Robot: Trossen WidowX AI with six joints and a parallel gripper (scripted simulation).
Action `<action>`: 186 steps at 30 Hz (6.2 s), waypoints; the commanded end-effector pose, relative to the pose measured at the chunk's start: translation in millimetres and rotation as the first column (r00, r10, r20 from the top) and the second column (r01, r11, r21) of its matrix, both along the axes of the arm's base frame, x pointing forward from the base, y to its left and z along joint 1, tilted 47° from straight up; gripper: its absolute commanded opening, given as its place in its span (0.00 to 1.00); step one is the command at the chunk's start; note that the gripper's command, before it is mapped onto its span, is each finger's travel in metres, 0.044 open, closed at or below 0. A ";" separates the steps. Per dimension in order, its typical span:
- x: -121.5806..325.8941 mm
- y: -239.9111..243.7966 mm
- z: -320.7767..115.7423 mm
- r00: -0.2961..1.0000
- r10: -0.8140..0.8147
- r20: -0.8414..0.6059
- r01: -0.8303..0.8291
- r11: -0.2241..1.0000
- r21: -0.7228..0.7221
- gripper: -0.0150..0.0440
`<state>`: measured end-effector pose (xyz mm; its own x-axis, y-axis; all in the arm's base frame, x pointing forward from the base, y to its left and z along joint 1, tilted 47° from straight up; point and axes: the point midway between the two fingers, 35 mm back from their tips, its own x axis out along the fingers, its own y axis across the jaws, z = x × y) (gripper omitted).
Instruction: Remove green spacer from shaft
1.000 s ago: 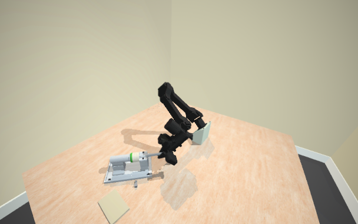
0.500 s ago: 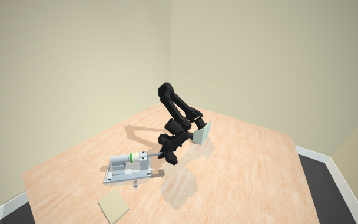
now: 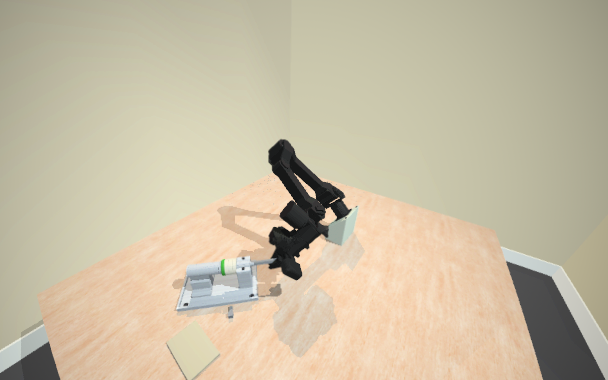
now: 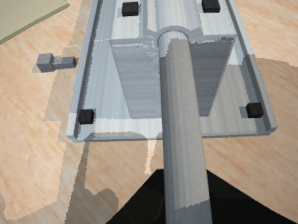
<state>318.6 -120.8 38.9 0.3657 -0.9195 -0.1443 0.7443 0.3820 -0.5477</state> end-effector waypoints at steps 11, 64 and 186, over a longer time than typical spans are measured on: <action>-1.4 1.4 -0.7 1.000 -0.002 0.005 0.002 1.000 0.000 0.25; -4.4 4.2 -3.0 1.000 -0.002 0.005 0.002 1.000 0.001 0.25; 14.3 -12.8 11.0 1.000 -0.002 0.005 0.002 1.000 0.000 0.25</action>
